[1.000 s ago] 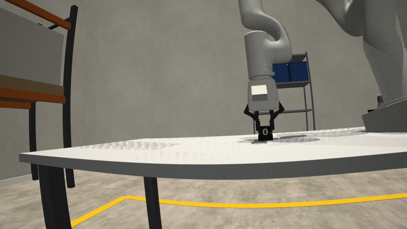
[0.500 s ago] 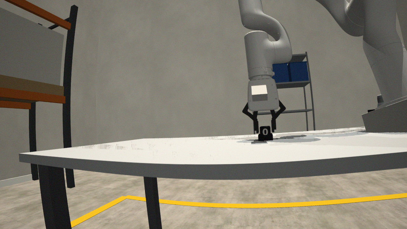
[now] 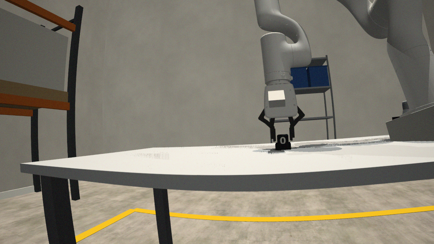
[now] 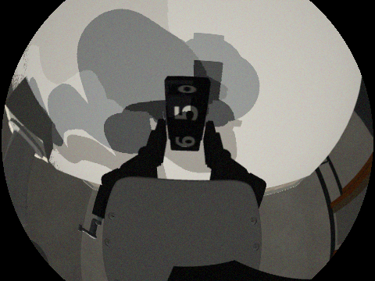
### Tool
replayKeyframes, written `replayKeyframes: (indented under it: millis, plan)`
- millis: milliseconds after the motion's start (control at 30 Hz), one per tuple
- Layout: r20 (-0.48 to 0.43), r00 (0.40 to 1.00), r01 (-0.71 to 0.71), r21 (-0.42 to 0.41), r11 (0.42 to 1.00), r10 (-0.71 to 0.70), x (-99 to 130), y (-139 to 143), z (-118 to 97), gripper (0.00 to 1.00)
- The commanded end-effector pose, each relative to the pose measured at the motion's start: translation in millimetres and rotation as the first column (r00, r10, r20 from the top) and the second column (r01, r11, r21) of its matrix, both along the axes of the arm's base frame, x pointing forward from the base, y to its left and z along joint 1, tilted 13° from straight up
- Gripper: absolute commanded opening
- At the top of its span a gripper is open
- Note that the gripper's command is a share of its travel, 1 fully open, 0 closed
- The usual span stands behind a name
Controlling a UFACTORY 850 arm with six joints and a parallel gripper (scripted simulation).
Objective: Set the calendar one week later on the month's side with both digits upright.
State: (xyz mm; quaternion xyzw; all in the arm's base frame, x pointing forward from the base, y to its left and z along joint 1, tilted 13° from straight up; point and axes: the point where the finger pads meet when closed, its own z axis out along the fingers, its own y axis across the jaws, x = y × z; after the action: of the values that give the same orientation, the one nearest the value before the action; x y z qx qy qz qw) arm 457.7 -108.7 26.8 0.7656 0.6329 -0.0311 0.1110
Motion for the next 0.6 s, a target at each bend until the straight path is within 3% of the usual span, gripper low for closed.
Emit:
replayKeyframes:
  millis: [0, 167, 567]
  plan:
    - [0.001, 1.0, 0.0, 0.0, 1.0, 0.0, 0.1, 1.4, 7.1, 0.49]
    - [0.001, 1.0, 0.0, 0.0, 1.0, 0.0, -0.8, 3.3, 16.1, 0.49]
    - [0.001, 1.0, 0.0, 0.0, 1.0, 0.0, -5.9, 14.7, 69.0, 0.49]
